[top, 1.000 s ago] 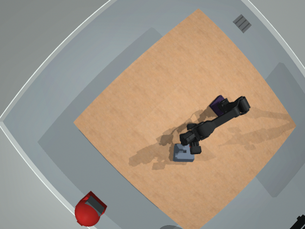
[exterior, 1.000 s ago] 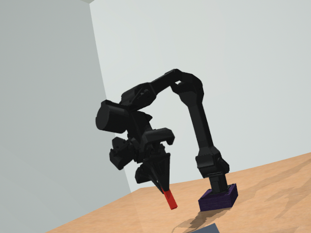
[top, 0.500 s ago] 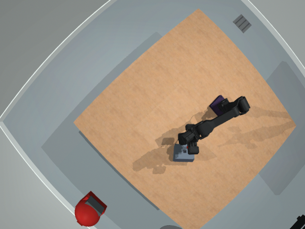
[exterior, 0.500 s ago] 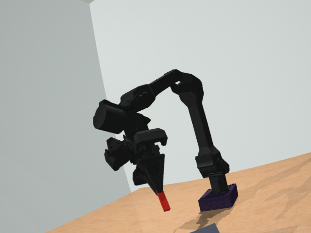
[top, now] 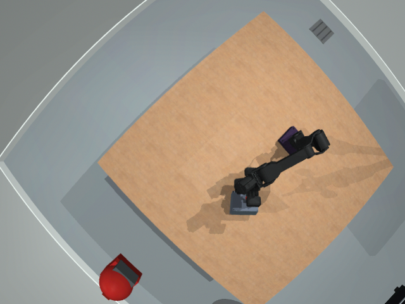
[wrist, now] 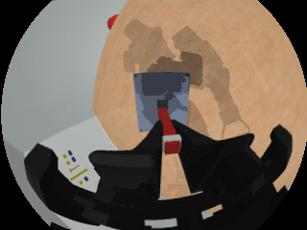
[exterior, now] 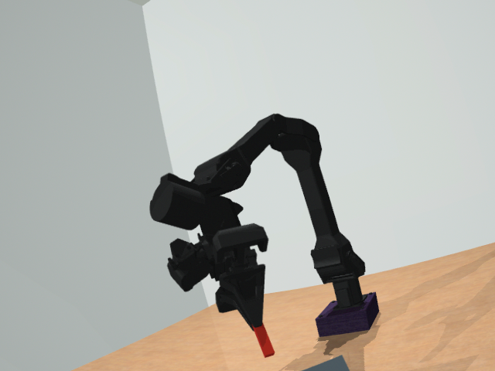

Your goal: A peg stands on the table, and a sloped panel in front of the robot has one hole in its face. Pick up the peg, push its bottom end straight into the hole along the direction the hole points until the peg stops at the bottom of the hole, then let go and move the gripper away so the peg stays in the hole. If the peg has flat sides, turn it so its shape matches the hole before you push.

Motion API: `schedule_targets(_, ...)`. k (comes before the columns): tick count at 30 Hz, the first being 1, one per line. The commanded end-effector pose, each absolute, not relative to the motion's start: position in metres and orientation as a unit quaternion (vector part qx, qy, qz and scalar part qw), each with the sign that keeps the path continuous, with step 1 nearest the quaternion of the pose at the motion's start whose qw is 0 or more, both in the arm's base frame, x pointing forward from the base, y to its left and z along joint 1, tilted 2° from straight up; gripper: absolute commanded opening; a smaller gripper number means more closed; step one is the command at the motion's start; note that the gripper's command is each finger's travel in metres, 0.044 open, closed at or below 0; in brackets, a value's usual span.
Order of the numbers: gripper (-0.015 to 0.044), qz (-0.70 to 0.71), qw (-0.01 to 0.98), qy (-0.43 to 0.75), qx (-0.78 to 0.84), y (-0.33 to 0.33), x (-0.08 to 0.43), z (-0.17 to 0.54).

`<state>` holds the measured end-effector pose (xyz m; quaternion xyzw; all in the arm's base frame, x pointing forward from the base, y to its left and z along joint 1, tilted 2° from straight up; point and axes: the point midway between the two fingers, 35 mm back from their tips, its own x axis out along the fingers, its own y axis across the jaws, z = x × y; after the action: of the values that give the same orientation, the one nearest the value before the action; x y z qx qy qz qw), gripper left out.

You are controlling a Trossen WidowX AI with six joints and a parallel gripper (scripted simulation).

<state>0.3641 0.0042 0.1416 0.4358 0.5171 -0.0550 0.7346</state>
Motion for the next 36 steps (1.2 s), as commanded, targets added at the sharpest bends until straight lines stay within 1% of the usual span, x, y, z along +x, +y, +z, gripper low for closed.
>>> schedule_targets(1,0.0,-0.059,0.727,0.523,0.442,0.007,0.365,0.128)
schedule_targets(36,0.0,-0.059,0.726,0.523,0.442,0.015,0.376,0.116)
